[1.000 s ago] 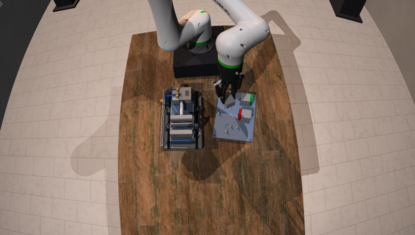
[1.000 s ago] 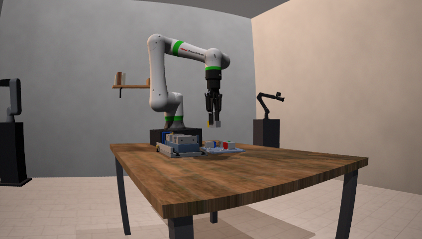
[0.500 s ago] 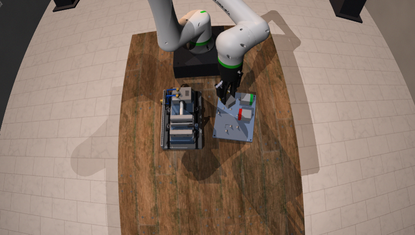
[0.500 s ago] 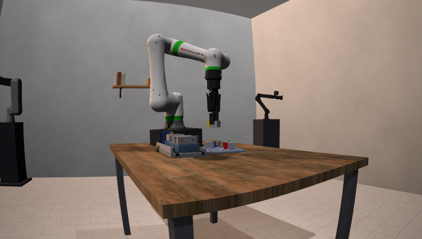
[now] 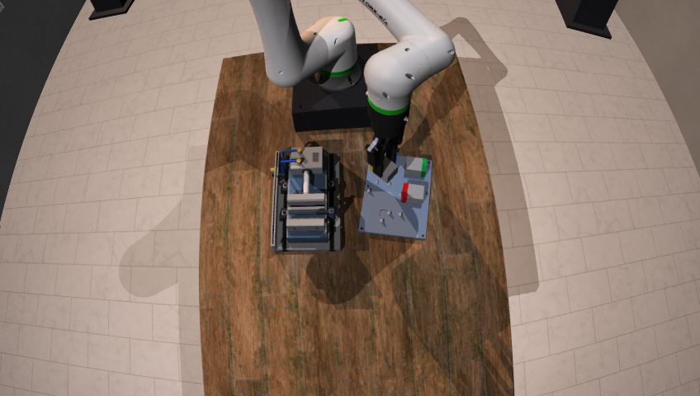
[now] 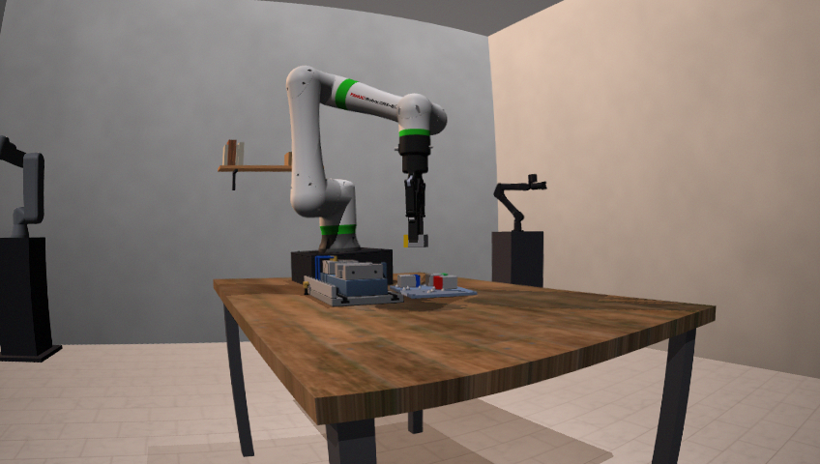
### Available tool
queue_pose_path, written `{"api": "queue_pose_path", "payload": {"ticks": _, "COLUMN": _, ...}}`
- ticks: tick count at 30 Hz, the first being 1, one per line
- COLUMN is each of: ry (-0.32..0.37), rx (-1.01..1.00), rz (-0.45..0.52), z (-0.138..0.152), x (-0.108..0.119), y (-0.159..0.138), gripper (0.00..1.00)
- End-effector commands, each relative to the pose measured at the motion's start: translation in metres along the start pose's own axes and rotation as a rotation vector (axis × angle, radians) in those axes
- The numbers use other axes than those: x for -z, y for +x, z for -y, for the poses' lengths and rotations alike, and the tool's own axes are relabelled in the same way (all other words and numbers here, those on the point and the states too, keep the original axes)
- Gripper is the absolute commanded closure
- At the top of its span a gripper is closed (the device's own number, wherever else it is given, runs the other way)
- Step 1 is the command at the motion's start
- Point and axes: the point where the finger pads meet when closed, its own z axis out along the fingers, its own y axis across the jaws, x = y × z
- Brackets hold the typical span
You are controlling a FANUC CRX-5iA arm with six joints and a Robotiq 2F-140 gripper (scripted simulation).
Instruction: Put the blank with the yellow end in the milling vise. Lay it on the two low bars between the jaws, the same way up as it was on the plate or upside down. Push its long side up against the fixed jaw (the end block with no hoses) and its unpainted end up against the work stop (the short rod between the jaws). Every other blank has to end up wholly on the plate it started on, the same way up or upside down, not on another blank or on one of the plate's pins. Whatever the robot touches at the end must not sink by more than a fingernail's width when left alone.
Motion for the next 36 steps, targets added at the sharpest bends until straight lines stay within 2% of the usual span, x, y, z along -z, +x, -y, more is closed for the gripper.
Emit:
{"api": "queue_pose_path", "payload": {"ticks": 1, "ry": 0.001, "rx": 0.053, "rz": -0.002, "z": -0.0003, "x": 0.0006, "y": 0.0005, "gripper": 0.90}}
{"api": "queue_pose_path", "payload": {"ticks": 36, "ry": 0.000, "rx": 0.509, "rz": -0.002, "z": -0.0004, "x": 0.0006, "y": 0.0005, "gripper": 0.90}}
